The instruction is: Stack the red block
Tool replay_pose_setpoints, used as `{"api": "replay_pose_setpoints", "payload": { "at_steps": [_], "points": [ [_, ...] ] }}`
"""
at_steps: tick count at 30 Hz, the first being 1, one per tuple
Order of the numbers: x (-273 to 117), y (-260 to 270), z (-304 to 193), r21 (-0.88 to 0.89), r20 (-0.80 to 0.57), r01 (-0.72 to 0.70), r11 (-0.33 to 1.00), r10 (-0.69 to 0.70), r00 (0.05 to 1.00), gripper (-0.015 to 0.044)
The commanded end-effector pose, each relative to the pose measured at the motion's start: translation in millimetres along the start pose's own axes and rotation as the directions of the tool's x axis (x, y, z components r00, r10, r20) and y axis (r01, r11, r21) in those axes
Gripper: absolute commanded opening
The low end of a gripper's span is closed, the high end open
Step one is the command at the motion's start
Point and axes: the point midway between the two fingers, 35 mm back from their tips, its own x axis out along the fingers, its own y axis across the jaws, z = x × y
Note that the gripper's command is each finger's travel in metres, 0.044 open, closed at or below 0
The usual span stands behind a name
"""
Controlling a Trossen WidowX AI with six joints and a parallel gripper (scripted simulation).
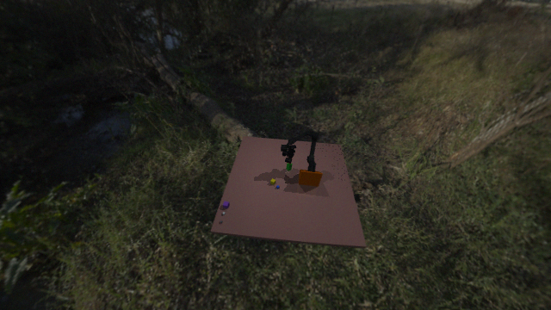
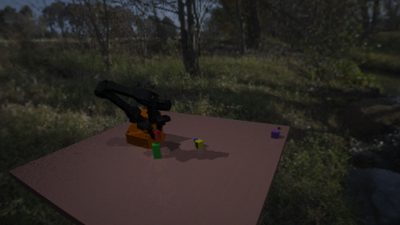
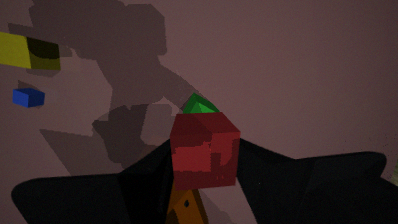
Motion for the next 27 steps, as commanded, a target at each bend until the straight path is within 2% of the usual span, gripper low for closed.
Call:
{"api": "replay_pose_setpoints", "payload": {
  "at_steps": [1, 14, 27],
  "points": [
    [0.8, -5.5, -3.4, -0.005, 0.001, 0.007, 1.0, -0.007, 1.0, 0.0],
    [32.9, -6.0, -4.3, -0.005, 0.001, 0.008, 1.0, -0.008, 1.0, 0.0],
    [33.8, -6.1, -4.3, -0.005, 0.001, 0.008, 1.0, -0.008, 1.0, 0.0]
  ]
}}
